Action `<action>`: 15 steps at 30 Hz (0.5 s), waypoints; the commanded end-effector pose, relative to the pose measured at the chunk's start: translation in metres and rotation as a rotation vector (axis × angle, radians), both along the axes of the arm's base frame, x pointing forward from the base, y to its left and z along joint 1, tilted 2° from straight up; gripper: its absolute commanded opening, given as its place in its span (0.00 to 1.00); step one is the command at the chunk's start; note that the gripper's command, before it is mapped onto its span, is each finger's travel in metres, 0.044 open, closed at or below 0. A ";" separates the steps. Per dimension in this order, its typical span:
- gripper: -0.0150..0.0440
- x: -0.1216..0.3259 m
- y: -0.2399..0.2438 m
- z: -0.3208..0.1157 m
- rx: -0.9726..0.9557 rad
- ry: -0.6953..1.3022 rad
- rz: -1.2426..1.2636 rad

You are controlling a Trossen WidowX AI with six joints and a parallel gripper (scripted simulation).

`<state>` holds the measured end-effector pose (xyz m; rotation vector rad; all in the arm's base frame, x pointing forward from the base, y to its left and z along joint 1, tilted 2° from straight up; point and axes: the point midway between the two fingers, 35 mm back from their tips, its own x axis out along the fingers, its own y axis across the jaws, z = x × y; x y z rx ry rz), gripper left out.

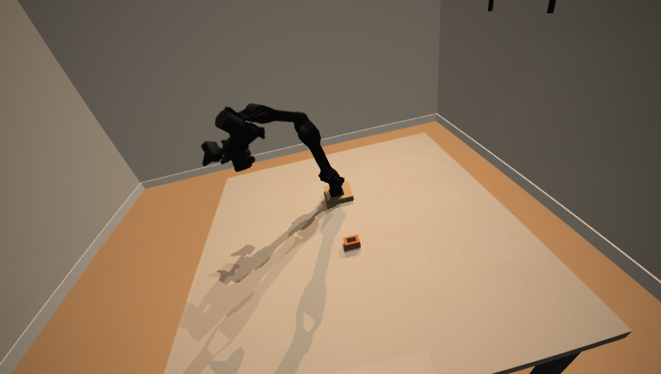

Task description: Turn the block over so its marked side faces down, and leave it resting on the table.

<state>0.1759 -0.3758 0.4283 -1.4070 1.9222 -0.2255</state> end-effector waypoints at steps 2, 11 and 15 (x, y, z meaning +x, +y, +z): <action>1.00 0.009 0.003 -0.006 0.014 -0.033 0.010; 1.00 0.116 0.068 -0.094 0.282 -0.421 0.053; 1.00 0.146 0.108 -0.131 0.422 -0.537 0.014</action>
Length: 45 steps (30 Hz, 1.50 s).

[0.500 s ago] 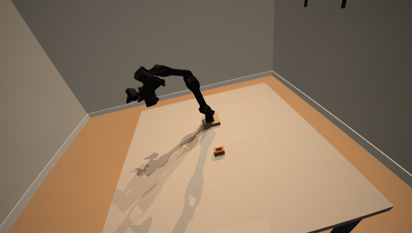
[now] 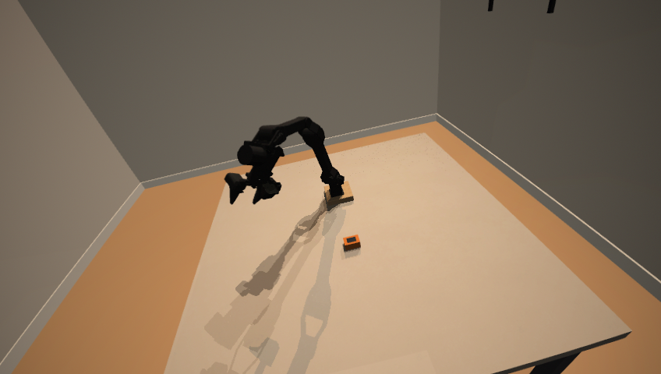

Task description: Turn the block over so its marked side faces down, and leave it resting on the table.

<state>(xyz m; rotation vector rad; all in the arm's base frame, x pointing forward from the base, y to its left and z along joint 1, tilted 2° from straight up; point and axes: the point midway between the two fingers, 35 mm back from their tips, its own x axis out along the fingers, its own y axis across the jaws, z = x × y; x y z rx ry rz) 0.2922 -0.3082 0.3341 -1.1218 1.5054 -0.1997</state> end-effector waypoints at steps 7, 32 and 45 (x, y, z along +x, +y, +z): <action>1.00 0.059 0.113 -0.095 0.408 -0.220 -0.119; 1.00 0.038 0.302 -0.209 0.858 -0.175 -0.598; 1.00 0.041 0.301 -0.254 0.858 -0.175 -0.598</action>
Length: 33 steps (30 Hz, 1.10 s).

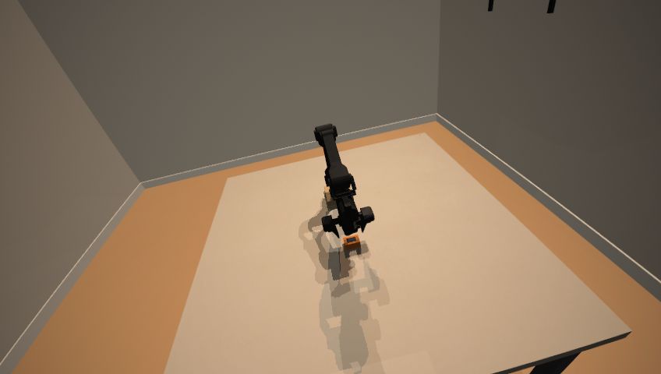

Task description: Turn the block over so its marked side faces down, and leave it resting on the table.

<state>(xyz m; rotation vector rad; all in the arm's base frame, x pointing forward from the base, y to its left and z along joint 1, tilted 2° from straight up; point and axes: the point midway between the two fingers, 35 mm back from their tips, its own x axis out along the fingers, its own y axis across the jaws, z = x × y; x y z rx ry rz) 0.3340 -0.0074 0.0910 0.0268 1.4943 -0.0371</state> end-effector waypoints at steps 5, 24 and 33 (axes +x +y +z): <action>1.00 -0.001 0.000 -0.016 0.006 0.002 -0.005; 1.00 0.001 0.000 -0.046 0.006 0.003 -0.005; 0.73 0.002 0.000 -0.049 0.006 0.003 -0.005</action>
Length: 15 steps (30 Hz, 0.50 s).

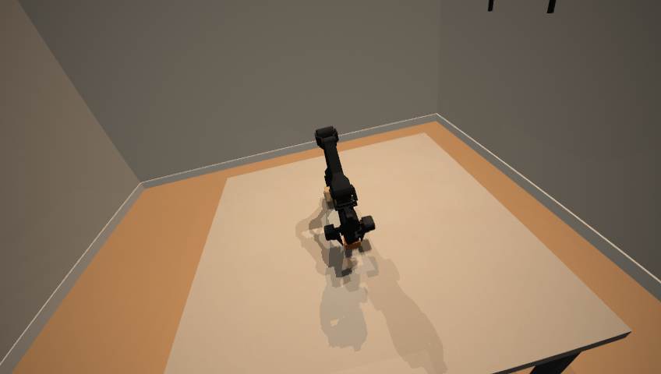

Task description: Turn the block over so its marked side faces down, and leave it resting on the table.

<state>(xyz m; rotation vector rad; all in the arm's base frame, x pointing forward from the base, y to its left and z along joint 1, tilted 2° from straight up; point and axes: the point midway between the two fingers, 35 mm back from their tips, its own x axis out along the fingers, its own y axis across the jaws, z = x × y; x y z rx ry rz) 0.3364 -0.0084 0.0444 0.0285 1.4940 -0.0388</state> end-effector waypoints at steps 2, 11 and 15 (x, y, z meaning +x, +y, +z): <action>0.71 -0.001 0.001 -0.002 0.005 0.003 -0.003; 0.61 -0.001 0.001 -0.002 0.005 0.003 -0.003; 0.56 -0.001 0.001 -0.002 0.005 0.003 -0.003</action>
